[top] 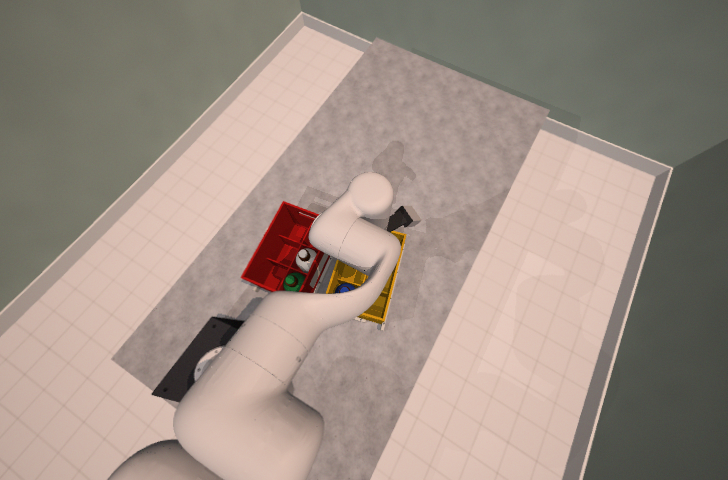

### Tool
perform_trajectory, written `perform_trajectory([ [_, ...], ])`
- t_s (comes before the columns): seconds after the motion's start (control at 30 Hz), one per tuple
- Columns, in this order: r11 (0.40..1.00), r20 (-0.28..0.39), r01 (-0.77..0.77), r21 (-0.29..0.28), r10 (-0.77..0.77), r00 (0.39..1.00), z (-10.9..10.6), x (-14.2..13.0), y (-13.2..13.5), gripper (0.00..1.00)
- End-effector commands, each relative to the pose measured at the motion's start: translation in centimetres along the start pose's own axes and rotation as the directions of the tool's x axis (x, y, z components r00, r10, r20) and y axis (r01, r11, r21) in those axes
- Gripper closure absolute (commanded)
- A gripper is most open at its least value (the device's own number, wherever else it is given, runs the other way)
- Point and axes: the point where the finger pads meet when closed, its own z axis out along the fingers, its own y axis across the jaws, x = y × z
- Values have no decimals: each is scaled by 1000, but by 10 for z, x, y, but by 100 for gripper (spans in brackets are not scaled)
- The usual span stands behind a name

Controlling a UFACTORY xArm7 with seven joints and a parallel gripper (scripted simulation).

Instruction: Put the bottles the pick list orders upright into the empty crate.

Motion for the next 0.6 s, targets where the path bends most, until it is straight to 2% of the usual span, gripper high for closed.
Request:
perform_trajectory([
  [0.0, 1000, -4, 0, 2, 0, 1000, -2, -3, -9, 100],
  [0.57, 1000, -4, 0, 3, 0, 1000, -2, -17, -36, 100],
])
